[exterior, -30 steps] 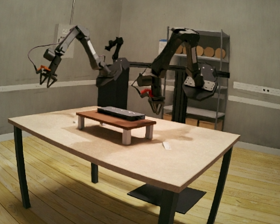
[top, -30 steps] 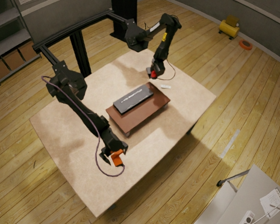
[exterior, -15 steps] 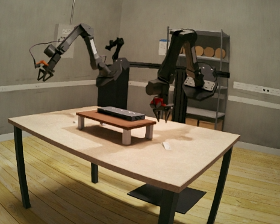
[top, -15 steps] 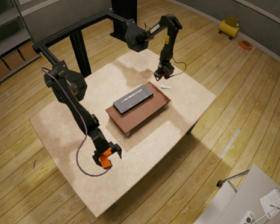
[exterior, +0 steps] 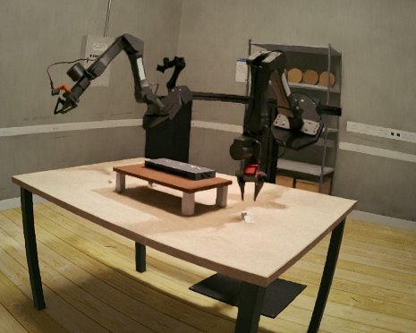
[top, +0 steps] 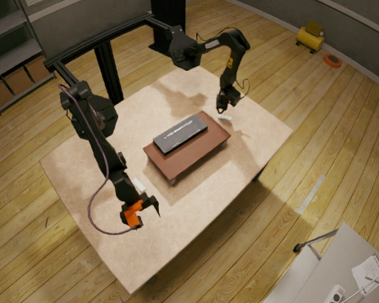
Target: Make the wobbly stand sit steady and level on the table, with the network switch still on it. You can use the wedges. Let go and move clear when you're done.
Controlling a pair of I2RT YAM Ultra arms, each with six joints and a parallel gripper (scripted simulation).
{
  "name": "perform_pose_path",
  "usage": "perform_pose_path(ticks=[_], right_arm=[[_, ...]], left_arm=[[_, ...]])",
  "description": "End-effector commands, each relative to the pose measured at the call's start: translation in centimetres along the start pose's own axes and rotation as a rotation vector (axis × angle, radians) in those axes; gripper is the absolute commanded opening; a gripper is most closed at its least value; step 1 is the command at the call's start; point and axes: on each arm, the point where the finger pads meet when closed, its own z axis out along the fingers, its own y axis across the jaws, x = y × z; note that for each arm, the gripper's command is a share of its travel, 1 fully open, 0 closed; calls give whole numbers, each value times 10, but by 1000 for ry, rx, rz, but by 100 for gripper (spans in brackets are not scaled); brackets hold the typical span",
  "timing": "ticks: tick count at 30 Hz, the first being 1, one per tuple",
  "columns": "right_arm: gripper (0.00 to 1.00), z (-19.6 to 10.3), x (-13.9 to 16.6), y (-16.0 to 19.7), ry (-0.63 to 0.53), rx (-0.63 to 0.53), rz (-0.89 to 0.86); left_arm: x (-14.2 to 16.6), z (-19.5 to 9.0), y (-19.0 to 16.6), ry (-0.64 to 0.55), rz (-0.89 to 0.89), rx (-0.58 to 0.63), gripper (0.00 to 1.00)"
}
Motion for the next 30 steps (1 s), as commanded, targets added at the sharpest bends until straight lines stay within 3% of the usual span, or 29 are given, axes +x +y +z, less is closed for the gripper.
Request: perform_pose_path(ticks=[1, 7, 8, 17, 20, 24, 25, 28, 30], right_arm=[[100, -12, -27, -3, -77, 2, 10], [100, -12, -25, 0, -75, -3, 1], [100, -14, -29, 2, -83, -9, -1], [100, -10, -6, 6, -16, -20, -8], [100, -6, 3, 2, 6, -7, -10], [100, -5, -5, 1, -15, -5, -5], [100, 1, 14, 1, 35, -7, -10], [100, -8, -14, 1, -43, -6, -10], [100, -10, -16, 1, -48, -6, -10]], left_arm=[[-13, 3, -1, -45, -31, 12, 43], [-16, -3, -11, -58, -26, 36, 43], [-31, -10, -25, -93, -29, 71, 43], [-16, 4, -1, -40, -24, -1, 43], [-20, 1, -8, -50, -19, 14, 43], [-13, 0, -5, -35, -17, 12, 43], [-20, 3, -6, -47, -20, 9, 43], [-15, 3, -1, -36, -20, -2, 43], [-16, 3, -2, -42, -20, 4, 43]])
